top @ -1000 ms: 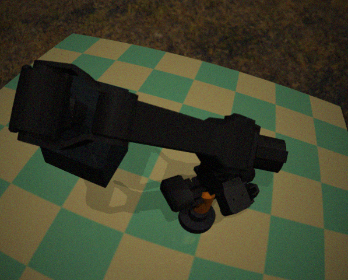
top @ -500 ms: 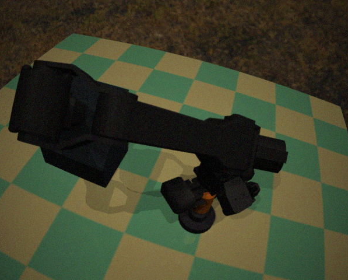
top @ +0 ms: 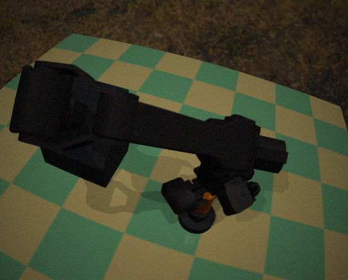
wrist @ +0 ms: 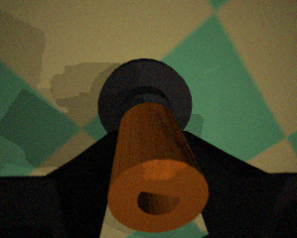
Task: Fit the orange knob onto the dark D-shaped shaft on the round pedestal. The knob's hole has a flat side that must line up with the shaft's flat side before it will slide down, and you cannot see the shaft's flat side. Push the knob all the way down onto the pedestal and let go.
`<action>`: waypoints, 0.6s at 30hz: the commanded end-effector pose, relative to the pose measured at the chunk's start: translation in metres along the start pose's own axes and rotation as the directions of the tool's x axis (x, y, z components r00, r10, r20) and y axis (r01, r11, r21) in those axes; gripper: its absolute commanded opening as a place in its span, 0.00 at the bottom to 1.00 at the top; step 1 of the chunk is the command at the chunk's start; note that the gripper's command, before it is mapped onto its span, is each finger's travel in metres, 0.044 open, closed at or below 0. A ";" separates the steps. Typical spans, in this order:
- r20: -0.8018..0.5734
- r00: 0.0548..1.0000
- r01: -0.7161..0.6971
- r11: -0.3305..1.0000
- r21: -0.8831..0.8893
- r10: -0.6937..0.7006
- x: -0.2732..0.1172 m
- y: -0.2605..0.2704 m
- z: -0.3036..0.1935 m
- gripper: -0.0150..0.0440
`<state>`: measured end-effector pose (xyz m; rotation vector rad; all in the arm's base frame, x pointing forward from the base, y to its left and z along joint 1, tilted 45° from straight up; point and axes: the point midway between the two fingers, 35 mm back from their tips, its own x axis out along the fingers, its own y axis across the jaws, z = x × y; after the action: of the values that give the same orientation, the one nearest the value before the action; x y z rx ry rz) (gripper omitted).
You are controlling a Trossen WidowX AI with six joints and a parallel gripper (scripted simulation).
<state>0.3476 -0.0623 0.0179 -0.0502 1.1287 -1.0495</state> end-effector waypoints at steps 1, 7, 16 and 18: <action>-0.001 1.000 -0.002 1.000 0.028 0.002 0.000 0.000 0.000 0.25; -0.001 1.000 -0.002 0.997 0.076 0.002 0.006 0.000 -0.001 0.25; 0.000 1.000 -0.002 0.999 0.048 0.002 0.013 0.001 -0.001 0.25; 0.000 1.000 -0.002 0.999 0.034 0.002 0.015 0.000 -0.001 0.25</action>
<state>0.3477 -0.0706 0.0096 -0.0026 1.0980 -1.0814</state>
